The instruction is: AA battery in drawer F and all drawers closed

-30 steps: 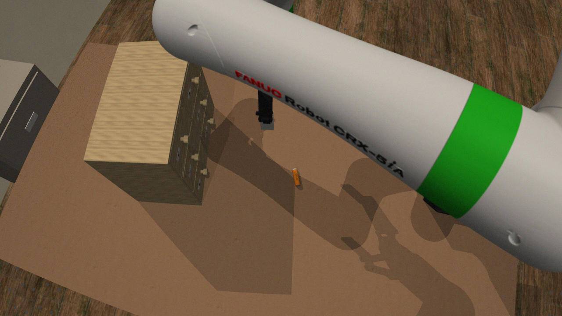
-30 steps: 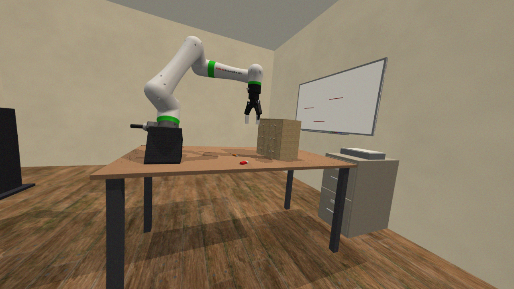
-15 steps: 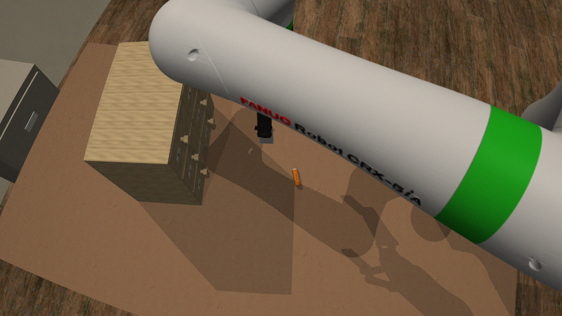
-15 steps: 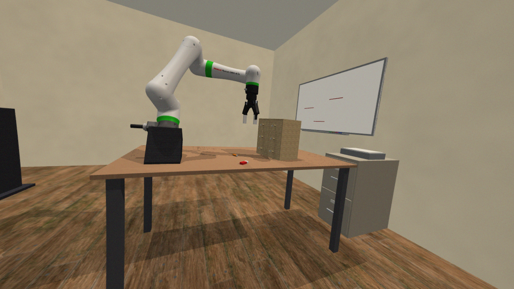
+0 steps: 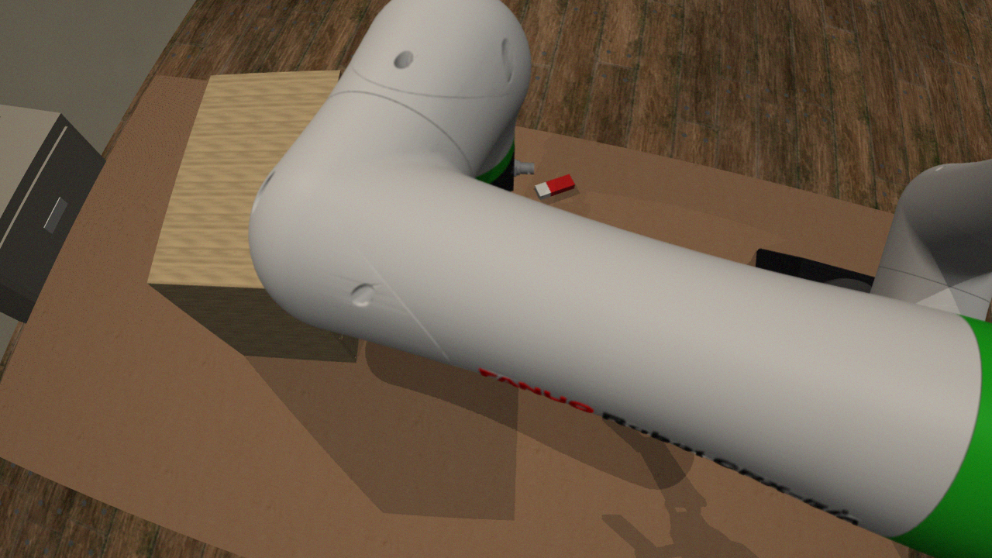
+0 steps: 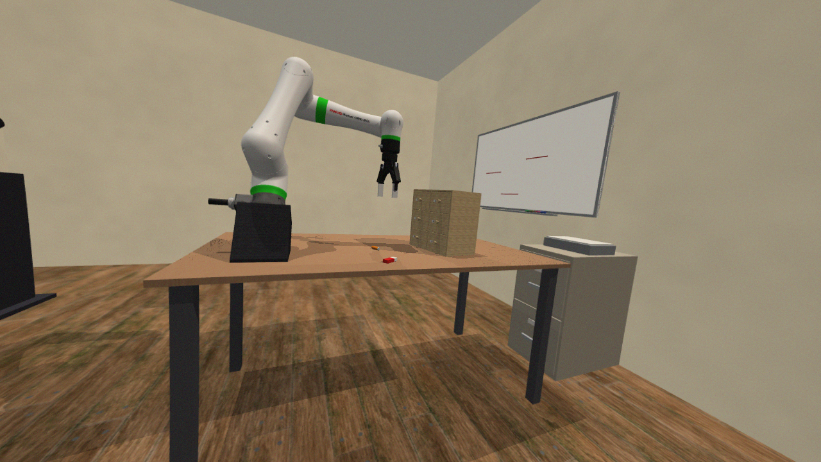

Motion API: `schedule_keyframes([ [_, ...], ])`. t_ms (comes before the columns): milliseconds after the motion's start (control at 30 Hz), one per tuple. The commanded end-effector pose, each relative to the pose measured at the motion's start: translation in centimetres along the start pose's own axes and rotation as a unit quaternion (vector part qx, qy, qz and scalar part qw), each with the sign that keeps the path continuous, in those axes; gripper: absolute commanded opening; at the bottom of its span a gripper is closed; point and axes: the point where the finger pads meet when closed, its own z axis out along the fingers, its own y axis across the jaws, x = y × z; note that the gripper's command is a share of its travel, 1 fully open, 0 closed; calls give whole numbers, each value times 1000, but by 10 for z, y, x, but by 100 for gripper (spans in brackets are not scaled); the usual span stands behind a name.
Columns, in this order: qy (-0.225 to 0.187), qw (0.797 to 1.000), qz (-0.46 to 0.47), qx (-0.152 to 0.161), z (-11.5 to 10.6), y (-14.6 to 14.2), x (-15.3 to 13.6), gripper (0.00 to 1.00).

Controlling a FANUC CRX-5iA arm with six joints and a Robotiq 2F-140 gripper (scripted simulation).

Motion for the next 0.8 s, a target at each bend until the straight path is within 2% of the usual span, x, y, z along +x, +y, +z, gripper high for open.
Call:
schedule_keyframes([
  [0, 0, 1000, 0, -1, 0, -6, 0, 100],
  [533, 16, 1000, 0, -1, 2, -9, 3, 100],
  [767, 67, 998, 0, -1, 11, -9, 11, 100],
])
